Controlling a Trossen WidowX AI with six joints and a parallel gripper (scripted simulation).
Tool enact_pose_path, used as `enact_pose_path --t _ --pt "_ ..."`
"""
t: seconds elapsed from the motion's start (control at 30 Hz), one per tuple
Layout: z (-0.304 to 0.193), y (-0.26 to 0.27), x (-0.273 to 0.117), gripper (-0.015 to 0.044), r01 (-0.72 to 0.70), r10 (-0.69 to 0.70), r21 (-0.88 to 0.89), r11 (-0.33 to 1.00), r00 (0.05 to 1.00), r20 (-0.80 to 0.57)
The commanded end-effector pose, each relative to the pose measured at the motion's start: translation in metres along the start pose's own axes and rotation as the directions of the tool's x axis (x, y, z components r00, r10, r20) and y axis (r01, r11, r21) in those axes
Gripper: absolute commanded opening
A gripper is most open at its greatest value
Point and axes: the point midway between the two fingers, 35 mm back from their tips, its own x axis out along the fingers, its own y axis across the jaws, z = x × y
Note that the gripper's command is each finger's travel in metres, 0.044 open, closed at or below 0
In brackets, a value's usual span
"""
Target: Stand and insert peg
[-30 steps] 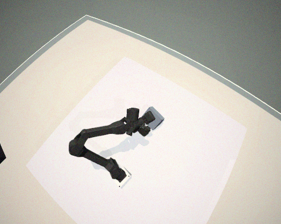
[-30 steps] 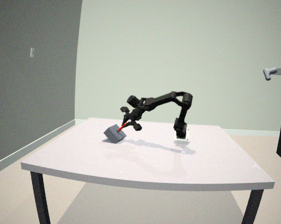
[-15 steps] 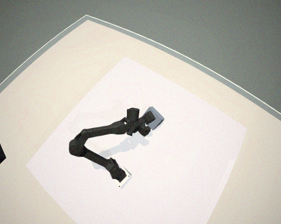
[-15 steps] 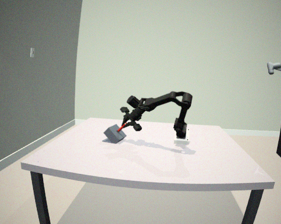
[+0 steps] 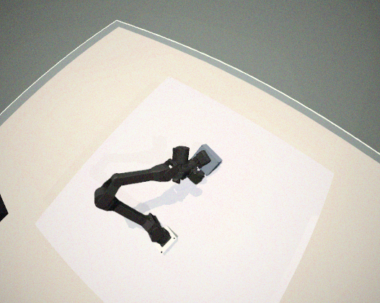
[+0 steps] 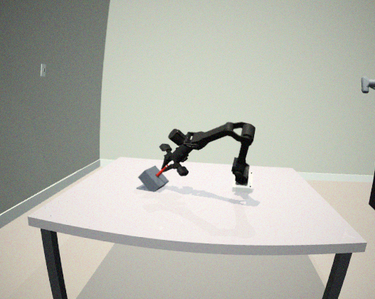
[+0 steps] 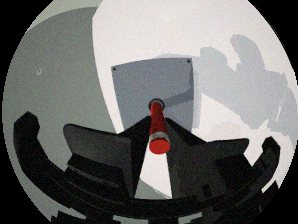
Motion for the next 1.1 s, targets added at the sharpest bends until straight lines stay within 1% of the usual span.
enact_pose_path --t 0.0,1.07 --pt "0.002 0.000 0.003 0.0000 0.001 -0.001 0.005 1.000 1.000 0.004" --pt "0.000 0.001 0.024 0.0000 0.000 0.000 0.005 1.000 1.000 0.003"
